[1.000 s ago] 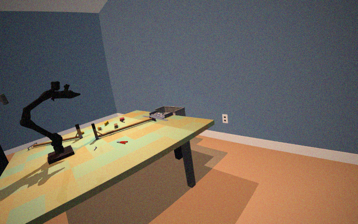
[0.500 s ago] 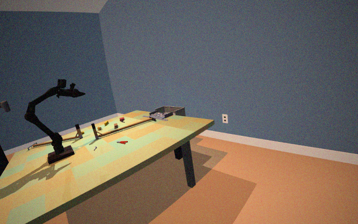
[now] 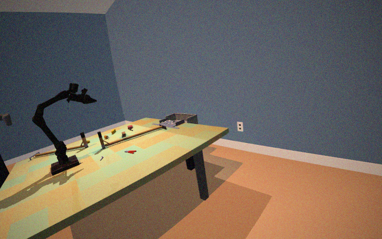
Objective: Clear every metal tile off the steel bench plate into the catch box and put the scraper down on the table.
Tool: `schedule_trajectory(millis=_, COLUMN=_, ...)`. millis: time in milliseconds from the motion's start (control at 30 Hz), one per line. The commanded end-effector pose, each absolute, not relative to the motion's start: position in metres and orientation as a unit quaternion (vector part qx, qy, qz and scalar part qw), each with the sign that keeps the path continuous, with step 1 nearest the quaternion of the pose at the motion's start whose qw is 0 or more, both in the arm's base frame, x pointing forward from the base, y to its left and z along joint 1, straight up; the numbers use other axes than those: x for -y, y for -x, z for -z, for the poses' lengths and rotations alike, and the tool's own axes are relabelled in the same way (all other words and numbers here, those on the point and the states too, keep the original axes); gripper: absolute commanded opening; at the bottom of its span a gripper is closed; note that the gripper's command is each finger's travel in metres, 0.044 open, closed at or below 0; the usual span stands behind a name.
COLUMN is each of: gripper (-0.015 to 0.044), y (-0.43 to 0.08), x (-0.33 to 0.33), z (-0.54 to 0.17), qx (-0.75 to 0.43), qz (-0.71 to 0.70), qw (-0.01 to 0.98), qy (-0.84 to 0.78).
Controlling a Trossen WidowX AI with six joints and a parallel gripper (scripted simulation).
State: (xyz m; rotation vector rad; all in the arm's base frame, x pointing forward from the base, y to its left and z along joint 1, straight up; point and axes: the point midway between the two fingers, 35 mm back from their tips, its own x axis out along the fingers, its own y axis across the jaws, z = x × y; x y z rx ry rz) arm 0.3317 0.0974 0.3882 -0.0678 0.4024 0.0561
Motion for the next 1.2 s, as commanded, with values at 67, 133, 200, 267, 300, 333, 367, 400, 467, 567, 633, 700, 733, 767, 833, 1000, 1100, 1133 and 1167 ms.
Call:
schedule_trajectory(millis=67, gripper=0.0440, y=-0.350, x=-0.101, z=-0.383, qx=-0.218, qz=-0.026, qw=0.975, qy=0.032)
schedule_trajectory(millis=133, gripper=0.0440, y=-0.356, x=-0.102, z=-0.380, qx=-0.225, qz=-0.026, qw=0.974, qy=0.032)
schedule_trajectory(millis=200, gripper=0.0440, y=-0.362, x=-0.102, z=-0.377, qx=-0.231, qz=-0.025, qw=0.972, qy=0.033)
schedule_trajectory(millis=267, gripper=0.0440, y=-0.368, x=-0.103, z=-0.374, qx=-0.238, qz=-0.024, qw=0.970, qy=0.033)
schedule_trajectory(millis=300, gripper=0.0440, y=-0.371, x=-0.103, z=-0.373, qx=-0.241, qz=-0.023, qw=0.970, qy=0.033)
schedule_trajectory(millis=333, gripper=0.0440, y=-0.374, x=-0.104, z=-0.371, qx=-0.244, qz=-0.023, qw=0.969, qy=0.033)
schedule_trajectory(millis=367, gripper=0.0440, y=-0.377, x=-0.104, z=-0.370, qx=-0.248, qz=-0.022, qw=0.968, qy=0.033)
schedule_trajectory(millis=400, gripper=0.0440, y=-0.380, x=-0.104, z=-0.368, qx=-0.251, qz=-0.022, qw=0.967, qy=0.033)
schedule_trajectory(millis=467, gripper=0.0440, y=-0.387, x=-0.104, z=-0.364, qx=-0.258, qz=-0.021, qw=0.965, qy=0.033)
schedule_trajectory(millis=567, gripper=0.0440, y=-0.396, x=-0.105, z=-0.359, qx=-0.267, qz=-0.020, qw=0.963, qy=0.033)
schedule_trajectory(millis=633, gripper=0.0440, y=-0.401, x=-0.105, z=-0.355, qx=-0.274, qz=-0.019, qw=0.961, qy=0.033)
schedule_trajectory(millis=700, gripper=0.0440, y=-0.407, x=-0.105, z=-0.351, qx=-0.280, qz=-0.018, qw=0.959, qy=0.033)
schedule_trajectory(millis=733, gripper=0.0440, y=-0.410, x=-0.105, z=-0.349, qx=-0.284, qz=-0.017, qw=0.958, qy=0.033)
schedule_trajectory(millis=767, gripper=0.0440, y=-0.413, x=-0.105, z=-0.347, qx=-0.287, qz=-0.017, qw=0.957, qy=0.033)
schedule_trajectory(millis=833, gripper=0.0440, y=-0.419, x=-0.105, z=-0.343, qx=-0.294, qz=-0.016, qw=0.955, qy=0.032)
schedule_trajectory(millis=1000, gripper=0.0440, y=-0.434, x=-0.104, z=-0.332, qx=-0.310, qz=-0.013, qw=0.950, qy=0.031)
schedule_trajectory(millis=1100, gripper=0.0440, y=-0.443, x=-0.104, z=-0.324, qx=-0.320, qz=-0.012, qw=0.947, qy=0.030)
schedule_trajectory(millis=1133, gripper=0.0440, y=-0.445, x=-0.103, z=-0.322, qx=-0.323, qz=-0.011, qw=0.946, qy=0.029)
schedule_trajectory(millis=1167, gripper=0.0440, y=-0.448, x=-0.103, z=-0.319, qx=-0.326, qz=-0.011, qw=0.945, qy=0.029)
